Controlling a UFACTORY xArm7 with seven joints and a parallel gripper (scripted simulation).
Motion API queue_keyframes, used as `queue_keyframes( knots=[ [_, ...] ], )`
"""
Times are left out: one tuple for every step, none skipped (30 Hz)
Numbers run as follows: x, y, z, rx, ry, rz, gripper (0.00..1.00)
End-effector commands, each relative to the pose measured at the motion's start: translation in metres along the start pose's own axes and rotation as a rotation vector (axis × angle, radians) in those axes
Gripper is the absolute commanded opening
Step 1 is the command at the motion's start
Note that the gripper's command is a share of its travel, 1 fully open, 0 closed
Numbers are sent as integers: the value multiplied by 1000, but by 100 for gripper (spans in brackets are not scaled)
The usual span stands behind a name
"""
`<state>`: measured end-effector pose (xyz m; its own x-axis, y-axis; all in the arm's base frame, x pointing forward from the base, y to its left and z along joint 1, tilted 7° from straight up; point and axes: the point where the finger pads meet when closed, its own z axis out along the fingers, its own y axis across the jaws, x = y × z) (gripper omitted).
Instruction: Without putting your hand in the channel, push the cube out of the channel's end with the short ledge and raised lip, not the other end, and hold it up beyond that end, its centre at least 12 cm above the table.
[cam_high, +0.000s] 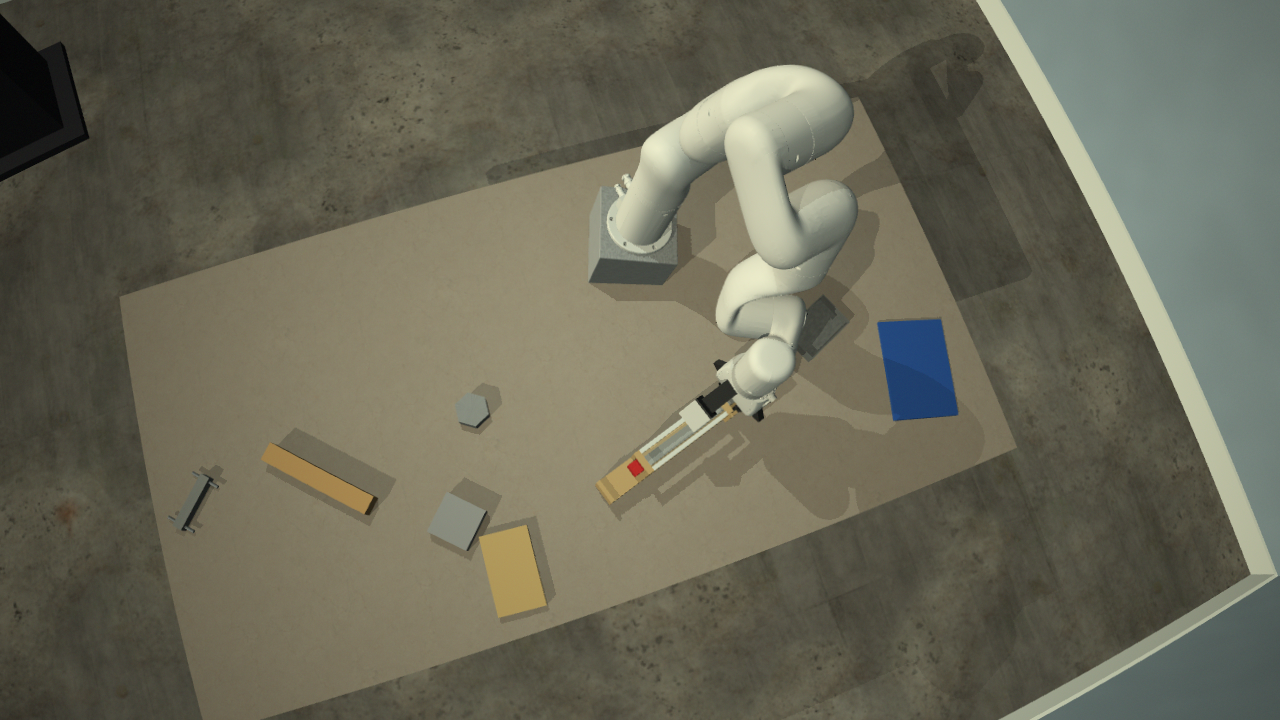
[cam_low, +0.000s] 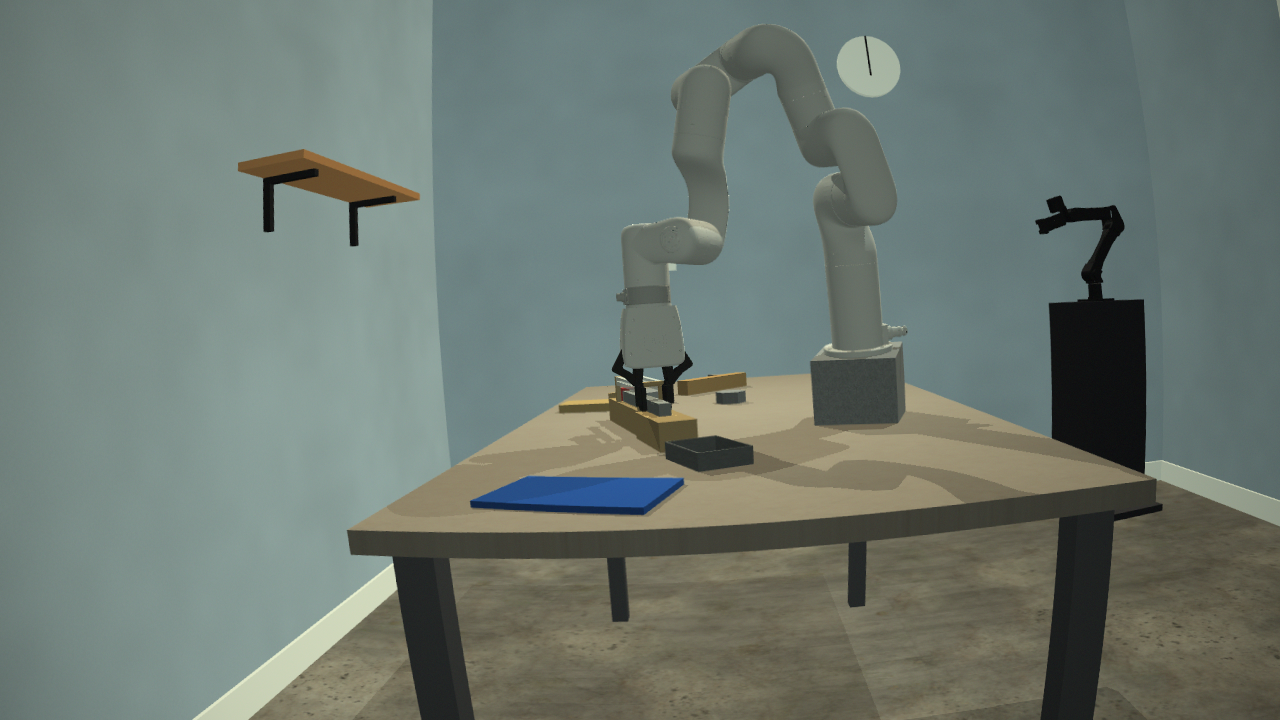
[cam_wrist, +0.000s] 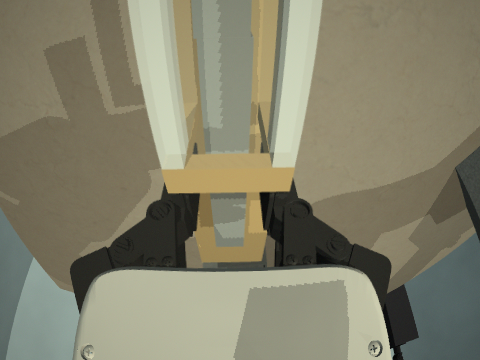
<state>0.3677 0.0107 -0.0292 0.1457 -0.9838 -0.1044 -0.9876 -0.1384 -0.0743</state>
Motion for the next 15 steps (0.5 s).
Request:
queue_keyframes(
  knots=[
    [0, -1, -1, 3, 1, 0, 38],
    [0, -1, -1, 3, 1, 0, 38],
    [0, -1, -1, 3, 1, 0, 38],
    [0, -1, -1, 3, 1, 0, 38],
    [0, -1, -1, 3, 1, 0, 38],
    [0, -1, -1, 3, 1, 0, 38],
    [0, -1, -1, 3, 1, 0, 38],
    [0, -1, -1, 3, 1, 0, 38],
    [0, -1, -1, 3, 1, 0, 38],
    [0, -1, -1, 3, 1, 0, 38],
    [0, -1, -1, 3, 1, 0, 38],
    [0, -1, -1, 3, 1, 0, 38],
    [0, -1, -3, 3, 1, 0, 38],
    [0, -1, -5, 3, 1, 0, 38],
    [0, -1, -9, 3, 1, 0, 38]
  ],
)
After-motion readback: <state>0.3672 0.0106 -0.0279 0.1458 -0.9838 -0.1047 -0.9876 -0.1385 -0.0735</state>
